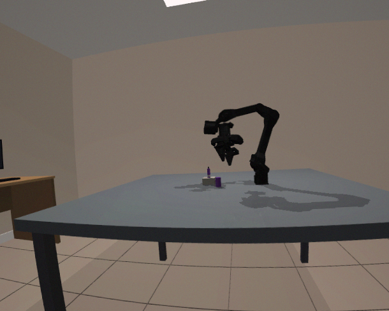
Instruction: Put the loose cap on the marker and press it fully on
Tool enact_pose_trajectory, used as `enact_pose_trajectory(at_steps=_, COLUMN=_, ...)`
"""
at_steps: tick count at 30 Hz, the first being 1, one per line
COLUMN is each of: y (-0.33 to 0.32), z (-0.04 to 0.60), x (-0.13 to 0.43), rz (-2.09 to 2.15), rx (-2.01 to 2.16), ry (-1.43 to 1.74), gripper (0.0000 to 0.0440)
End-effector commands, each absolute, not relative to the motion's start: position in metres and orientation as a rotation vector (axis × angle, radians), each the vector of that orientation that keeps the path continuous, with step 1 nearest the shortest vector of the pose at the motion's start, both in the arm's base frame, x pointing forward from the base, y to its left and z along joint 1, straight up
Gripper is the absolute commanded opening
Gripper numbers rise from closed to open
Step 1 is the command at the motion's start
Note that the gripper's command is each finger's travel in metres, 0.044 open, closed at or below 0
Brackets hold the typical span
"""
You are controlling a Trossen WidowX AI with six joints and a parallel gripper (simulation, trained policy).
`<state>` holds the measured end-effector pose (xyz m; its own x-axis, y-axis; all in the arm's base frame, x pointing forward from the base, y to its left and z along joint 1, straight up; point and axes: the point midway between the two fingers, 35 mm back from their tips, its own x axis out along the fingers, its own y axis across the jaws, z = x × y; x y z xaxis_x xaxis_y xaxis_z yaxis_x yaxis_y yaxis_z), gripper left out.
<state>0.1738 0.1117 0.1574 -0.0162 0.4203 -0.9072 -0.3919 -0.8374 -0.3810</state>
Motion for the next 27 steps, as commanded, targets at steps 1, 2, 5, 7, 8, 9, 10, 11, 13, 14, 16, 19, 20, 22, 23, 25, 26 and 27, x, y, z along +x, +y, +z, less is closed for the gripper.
enact_pose_trajectory(at_steps=1, y=0.107, z=0.157, x=0.181, rz=1.906, rx=-1.73, ry=-0.005, gripper=0.0317)
enact_pose_trajectory(at_steps=2, y=0.105, z=0.156, x=0.182, rz=1.906, rx=-1.733, ry=0.004, gripper=0.0317)
enact_pose_trajectory(at_steps=5, y=0.1, z=0.155, x=0.187, rz=1.908, rx=-1.74, ry=0.03, gripper=0.0317)
enact_pose_trajectory(at_steps=7, y=0.097, z=0.153, x=0.19, rz=1.91, rx=-1.746, ry=0.047, gripper=0.0317)
enact_pose_trajectory(at_steps=8, y=0.096, z=0.153, x=0.191, rz=1.911, rx=-1.748, ry=0.056, gripper=0.0317)
enact_pose_trajectory(at_steps=9, y=0.094, z=0.152, x=0.193, rz=1.912, rx=-1.751, ry=0.064, gripper=0.0317)
enact_pose_trajectory(at_steps=10, y=0.093, z=0.151, x=0.194, rz=1.913, rx=-1.753, ry=0.073, gripper=0.0317)
enact_pose_trajectory(at_steps=11, y=0.091, z=0.151, x=0.196, rz=1.914, rx=-1.756, ry=0.081, gripper=0.0317)
enact_pose_trajectory(at_steps=13, y=0.088, z=0.149, x=0.199, rz=1.917, rx=-1.761, ry=0.098, gripper=0.0316)
enact_pose_trajectory(at_steps=14, y=0.087, z=0.148, x=0.2, rz=1.918, rx=-1.764, ry=0.106, gripper=0.0316)
enact_pose_trajectory(at_steps=16, y=0.084, z=0.147, x=0.203, rz=1.921, rx=-1.769, ry=0.122, gripper=0.0316)
enact_pose_trajectory(at_steps=19, y=0.079, z=0.144, x=0.207, rz=1.926, rx=-1.778, ry=0.146, gripper=0.0316)
enact_pose_trajectory(at_steps=20, y=0.078, z=0.144, x=0.208, rz=1.927, rx=-1.781, ry=0.153, gripper=0.0316)
enact_pose_trajectory(at_steps=22, y=0.075, z=0.142, x=0.211, rz=1.931, rx=-1.787, ry=0.168, gripper=0.0315)
enact_pose_trajectory(at_steps=23, y=0.073, z=0.141, x=0.212, rz=1.933, rx=-1.79, ry=0.175, gripper=0.0315)
enact_pose_trajectory(at_steps=25, y=0.07, z=0.139, x=0.215, rz=1.937, rx=-1.796, ry=0.189, gripper=0.0314)
enact_pose_trajectory(at_steps=26, y=0.069, z=0.139, x=0.216, rz=1.94, rx=-1.799, ry=0.195, gripper=0.0314)
enact_pose_trajectory(at_steps=27, y=0.068, z=0.138, x=0.217, rz=1.942, rx=-1.803, ry=0.202, gripper=0.0314)
